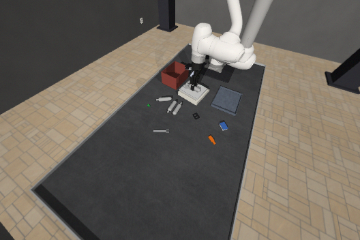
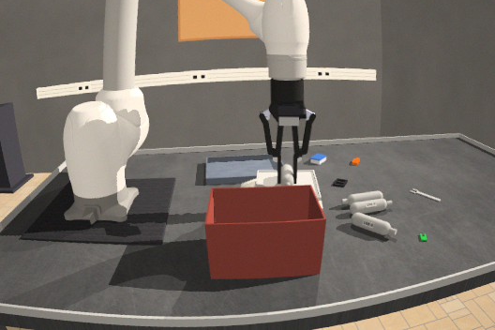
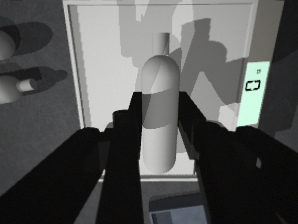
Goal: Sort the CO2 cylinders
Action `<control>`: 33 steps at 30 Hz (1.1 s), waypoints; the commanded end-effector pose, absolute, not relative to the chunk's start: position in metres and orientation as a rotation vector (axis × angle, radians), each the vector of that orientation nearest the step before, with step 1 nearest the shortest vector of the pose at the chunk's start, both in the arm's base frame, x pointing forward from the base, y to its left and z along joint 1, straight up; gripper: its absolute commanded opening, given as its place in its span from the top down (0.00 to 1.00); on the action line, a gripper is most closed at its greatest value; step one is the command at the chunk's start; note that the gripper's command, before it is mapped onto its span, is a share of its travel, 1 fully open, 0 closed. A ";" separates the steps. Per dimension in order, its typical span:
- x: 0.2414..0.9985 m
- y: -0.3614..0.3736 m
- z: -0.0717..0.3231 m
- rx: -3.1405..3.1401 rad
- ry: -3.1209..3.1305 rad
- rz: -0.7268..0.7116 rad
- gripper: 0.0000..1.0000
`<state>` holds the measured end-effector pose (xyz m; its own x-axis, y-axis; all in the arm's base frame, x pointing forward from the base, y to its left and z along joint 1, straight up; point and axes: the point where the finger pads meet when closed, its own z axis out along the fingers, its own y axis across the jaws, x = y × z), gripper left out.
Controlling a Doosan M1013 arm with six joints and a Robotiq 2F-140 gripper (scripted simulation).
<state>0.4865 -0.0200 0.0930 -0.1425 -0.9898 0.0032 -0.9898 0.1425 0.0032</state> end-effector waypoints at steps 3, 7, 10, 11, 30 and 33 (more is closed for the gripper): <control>0.487 -0.020 0.112 2.055 -2.372 0.001 0.90; 0.487 -0.020 0.136 2.055 -2.372 0.001 0.90; 0.487 -0.020 0.150 2.055 -2.372 0.001 0.90; 0.487 -0.020 0.150 2.055 -2.372 0.001 0.90; 0.487 -0.020 0.198 2.055 -2.372 0.001 0.90; 0.487 -0.020 0.198 2.055 -2.372 0.001 0.90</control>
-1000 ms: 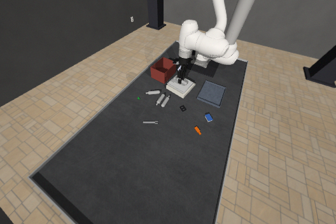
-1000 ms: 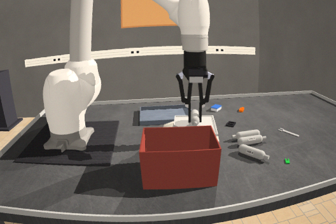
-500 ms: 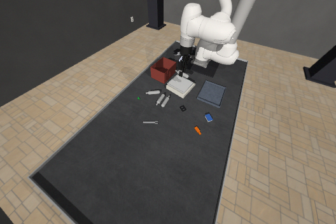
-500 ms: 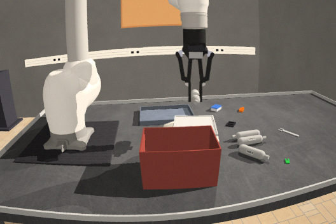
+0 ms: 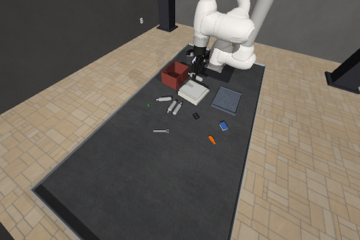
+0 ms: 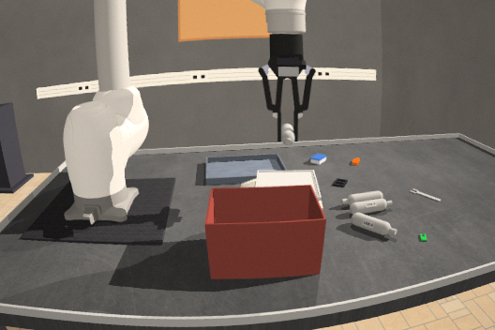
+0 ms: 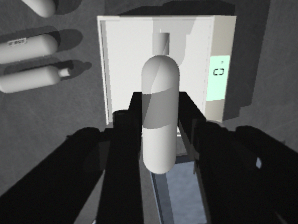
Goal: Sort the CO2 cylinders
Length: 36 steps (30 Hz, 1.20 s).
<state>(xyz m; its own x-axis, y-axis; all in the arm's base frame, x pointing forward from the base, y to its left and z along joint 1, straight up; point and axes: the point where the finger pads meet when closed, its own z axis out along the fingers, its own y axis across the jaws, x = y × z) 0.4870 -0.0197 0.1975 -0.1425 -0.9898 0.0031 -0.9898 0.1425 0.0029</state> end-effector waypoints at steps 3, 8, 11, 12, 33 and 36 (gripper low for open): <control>0.486 -0.029 0.198 2.055 -2.372 0.001 0.90; 0.466 -0.112 0.198 2.055 -2.372 0.001 0.90; 0.455 -0.134 0.198 2.055 -2.372 0.001 0.90; 0.455 -0.134 0.198 2.055 -2.372 0.001 0.90; 0.406 -0.233 0.194 2.055 -2.372 0.001 0.90; 0.406 -0.233 0.190 2.055 -2.372 0.001 0.90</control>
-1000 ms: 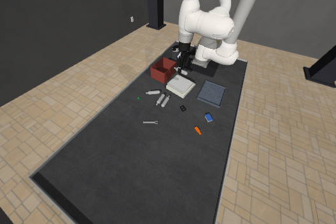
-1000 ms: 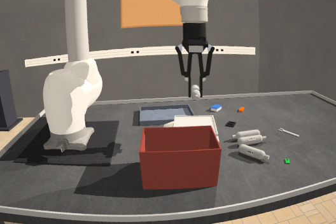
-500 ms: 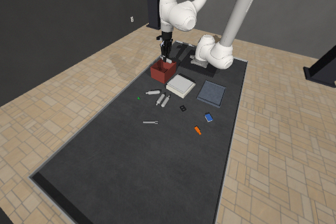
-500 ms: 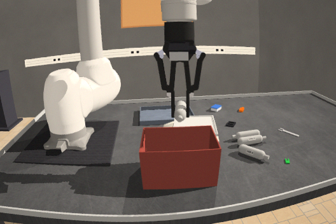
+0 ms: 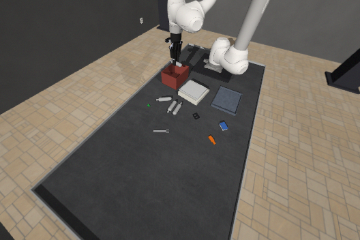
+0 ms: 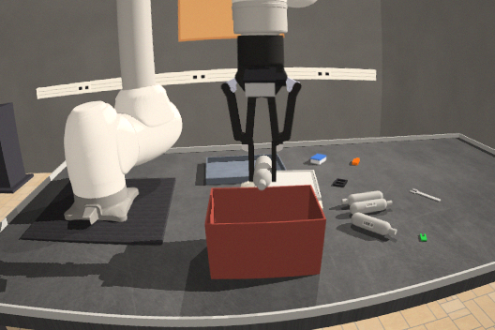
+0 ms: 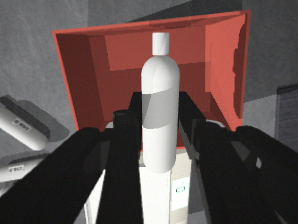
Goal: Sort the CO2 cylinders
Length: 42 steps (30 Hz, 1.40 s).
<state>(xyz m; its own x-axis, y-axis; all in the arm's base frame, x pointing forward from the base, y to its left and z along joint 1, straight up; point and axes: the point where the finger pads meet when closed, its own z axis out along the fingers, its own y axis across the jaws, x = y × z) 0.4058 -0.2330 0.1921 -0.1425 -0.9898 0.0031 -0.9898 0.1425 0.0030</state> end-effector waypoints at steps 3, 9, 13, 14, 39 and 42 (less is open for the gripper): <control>0.406 -0.233 0.186 2.055 -2.372 0.001 0.90; 0.407 -0.233 0.178 2.055 -2.372 0.001 0.90; 0.407 -0.233 0.173 2.055 -2.372 0.001 0.90; 0.407 -0.233 0.171 2.055 -2.372 0.001 0.90; 0.408 -0.234 0.159 2.055 -2.372 0.001 0.90; 0.408 -0.234 0.159 2.055 -2.372 0.001 0.60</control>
